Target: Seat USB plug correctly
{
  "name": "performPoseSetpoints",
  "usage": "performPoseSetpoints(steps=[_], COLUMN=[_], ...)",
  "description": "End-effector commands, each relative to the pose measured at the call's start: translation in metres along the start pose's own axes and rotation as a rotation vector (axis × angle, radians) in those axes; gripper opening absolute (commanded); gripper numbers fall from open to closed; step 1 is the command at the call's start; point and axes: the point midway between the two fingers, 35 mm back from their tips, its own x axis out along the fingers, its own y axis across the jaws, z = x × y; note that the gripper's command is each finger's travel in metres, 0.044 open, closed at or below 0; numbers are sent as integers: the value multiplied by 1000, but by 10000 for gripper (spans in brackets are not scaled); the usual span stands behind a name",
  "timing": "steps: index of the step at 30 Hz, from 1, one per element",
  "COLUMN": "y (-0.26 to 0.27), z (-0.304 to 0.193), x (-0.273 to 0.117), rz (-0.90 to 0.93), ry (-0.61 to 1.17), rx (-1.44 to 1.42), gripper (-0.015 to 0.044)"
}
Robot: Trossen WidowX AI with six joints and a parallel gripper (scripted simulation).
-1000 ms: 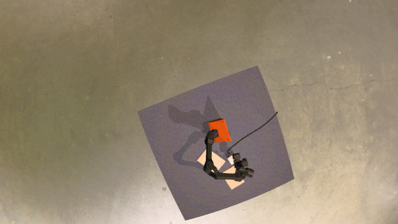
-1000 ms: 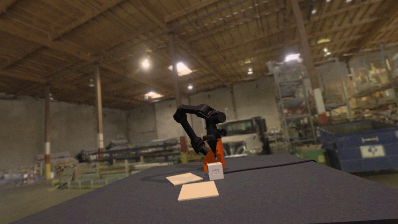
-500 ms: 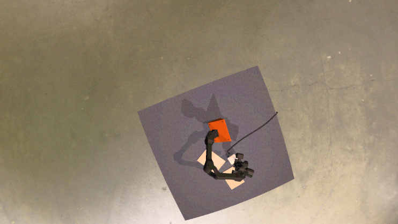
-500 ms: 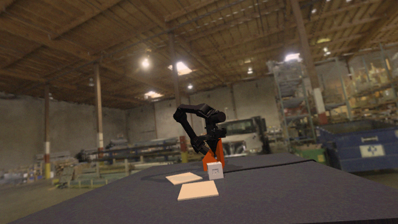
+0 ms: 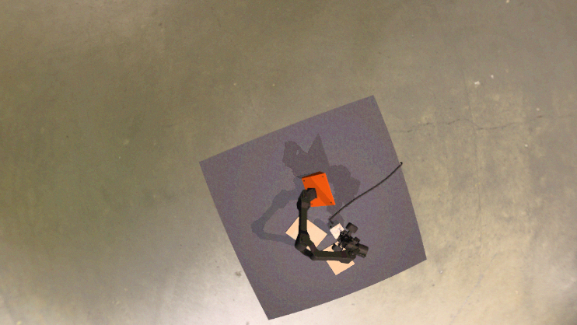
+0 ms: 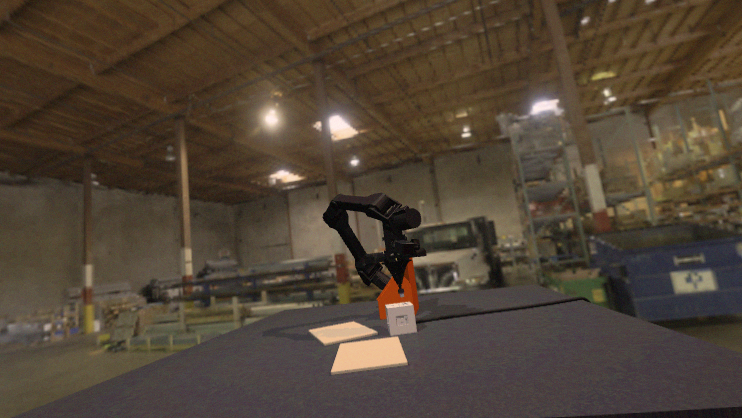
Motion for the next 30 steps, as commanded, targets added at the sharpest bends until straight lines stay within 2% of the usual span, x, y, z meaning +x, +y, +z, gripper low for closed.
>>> performPoseSetpoints(steps=[1, 30], y=[0, 0], z=[0, 0], x=[0, 0], rz=[0, 0], ry=[0, 0], rx=[115, 875], gripper=[0, 0])
